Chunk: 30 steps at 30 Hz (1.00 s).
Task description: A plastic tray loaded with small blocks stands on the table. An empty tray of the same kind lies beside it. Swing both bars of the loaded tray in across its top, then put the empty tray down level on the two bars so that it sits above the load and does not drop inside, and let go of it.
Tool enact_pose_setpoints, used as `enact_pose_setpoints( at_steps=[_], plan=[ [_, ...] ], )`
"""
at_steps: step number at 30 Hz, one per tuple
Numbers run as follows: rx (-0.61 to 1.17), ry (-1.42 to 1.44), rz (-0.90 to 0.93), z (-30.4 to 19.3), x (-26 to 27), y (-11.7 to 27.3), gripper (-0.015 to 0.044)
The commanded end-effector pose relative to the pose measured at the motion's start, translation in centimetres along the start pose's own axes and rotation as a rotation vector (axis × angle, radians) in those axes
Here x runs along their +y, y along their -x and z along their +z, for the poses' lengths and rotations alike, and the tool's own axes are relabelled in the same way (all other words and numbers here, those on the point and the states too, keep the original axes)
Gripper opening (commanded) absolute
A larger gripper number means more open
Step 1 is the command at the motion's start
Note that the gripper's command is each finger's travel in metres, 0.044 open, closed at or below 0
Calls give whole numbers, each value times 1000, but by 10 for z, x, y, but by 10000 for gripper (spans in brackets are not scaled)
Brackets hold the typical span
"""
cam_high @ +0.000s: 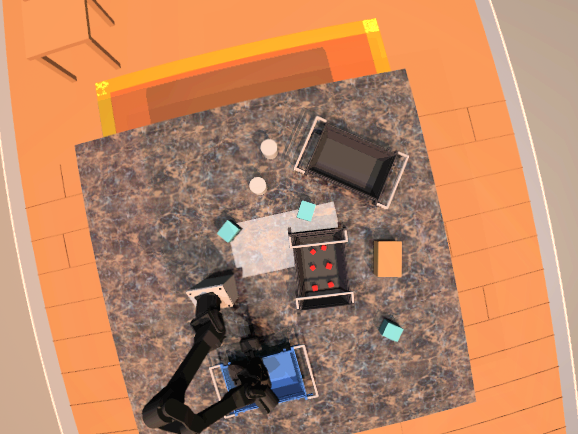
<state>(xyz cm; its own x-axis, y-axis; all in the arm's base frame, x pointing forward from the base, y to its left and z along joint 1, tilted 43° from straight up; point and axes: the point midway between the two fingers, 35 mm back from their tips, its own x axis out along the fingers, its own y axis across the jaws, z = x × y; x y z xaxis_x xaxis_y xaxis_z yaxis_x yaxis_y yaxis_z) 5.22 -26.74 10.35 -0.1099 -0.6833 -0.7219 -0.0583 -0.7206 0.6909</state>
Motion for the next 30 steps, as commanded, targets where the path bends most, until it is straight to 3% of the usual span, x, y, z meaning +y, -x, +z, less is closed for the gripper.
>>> enact_pose_setpoints(
  at_steps=[1, 30],
  plan=[
    [4, 6, -2, -1, 0, -1, 249],
    [4, 6, -2, -1, 0, -1, 48]
  ],
)
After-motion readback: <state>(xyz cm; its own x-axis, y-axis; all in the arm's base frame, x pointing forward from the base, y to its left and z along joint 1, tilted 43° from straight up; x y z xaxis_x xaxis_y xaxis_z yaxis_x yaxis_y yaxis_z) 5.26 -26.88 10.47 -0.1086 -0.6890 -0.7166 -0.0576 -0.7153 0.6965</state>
